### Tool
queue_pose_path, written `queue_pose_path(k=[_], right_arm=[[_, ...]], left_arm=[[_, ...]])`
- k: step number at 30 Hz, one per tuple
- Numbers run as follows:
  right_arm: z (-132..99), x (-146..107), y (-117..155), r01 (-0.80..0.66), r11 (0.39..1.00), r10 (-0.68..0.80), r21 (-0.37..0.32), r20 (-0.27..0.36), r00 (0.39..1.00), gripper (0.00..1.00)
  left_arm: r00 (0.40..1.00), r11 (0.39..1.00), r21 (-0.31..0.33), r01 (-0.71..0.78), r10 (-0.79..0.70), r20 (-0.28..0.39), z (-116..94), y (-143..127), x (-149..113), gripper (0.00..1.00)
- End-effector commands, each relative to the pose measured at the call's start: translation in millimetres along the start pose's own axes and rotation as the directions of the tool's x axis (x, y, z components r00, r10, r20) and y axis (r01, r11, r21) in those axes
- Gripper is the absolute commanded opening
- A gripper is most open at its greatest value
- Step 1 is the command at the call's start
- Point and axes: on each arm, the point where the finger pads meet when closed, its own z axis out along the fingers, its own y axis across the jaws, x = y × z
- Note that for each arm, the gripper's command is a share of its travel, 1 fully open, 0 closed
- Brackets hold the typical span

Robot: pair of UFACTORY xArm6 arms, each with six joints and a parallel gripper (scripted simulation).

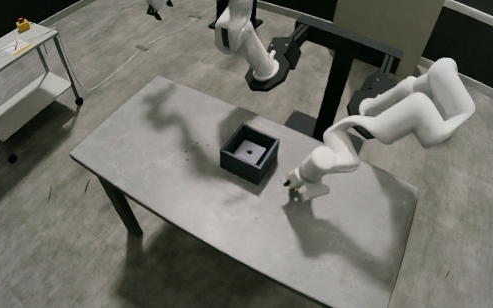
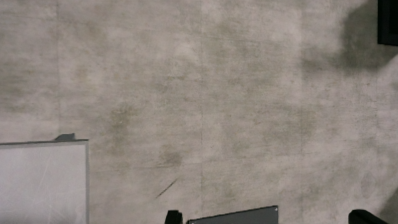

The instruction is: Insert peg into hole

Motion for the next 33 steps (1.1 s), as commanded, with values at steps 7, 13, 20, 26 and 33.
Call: queue_pose_path(k=[7, 13, 20, 26, 33], right_arm=[[-0.8, 0.4, 0.1, 0.0, 1.0, 0.0, 0.0, -0.002, 1.0, 1.0], [-0.8, 0.4, 0.1, 0.0, 1.0, 0.0, 0.0, -0.002, 1.0, 1.0], [-0.8, 0.4, 0.1, 0.0, 1.0, 0.0, 0.0, -0.002, 1.0, 1.0], [-0.8, 0.4, 0.1, 0.0, 1.0, 0.0, 0.0, -0.002, 1.0, 1.0], [-0.8, 0.4, 0.1, 0.0, 1.0, 0.0, 0.0, -0.002, 1.0, 1.0]], left_arm=[[1.0, 1.0, -0.002, -0.001, 0.001, 0.0, -35.3, 0.5, -12.5, 0.0], [1.0, 1.0, -0.002, -0.001, 0.001, 0.0, -60.1, 0.5, -21.6, 0.0], [1.0, 1.0, -0.002, -0.001, 0.001, 0.0, -67.4, 0.5, -24.2, 0.0], [1.0, 1.0, -0.001, -0.004, 0.003, 0.0, -67.4, 0.5, -24.2, 0.0], [0.999, 0.999, 0.017, -0.051, 0.051, 0.0, -67.3, 0.5, -24.2, 0.0]])
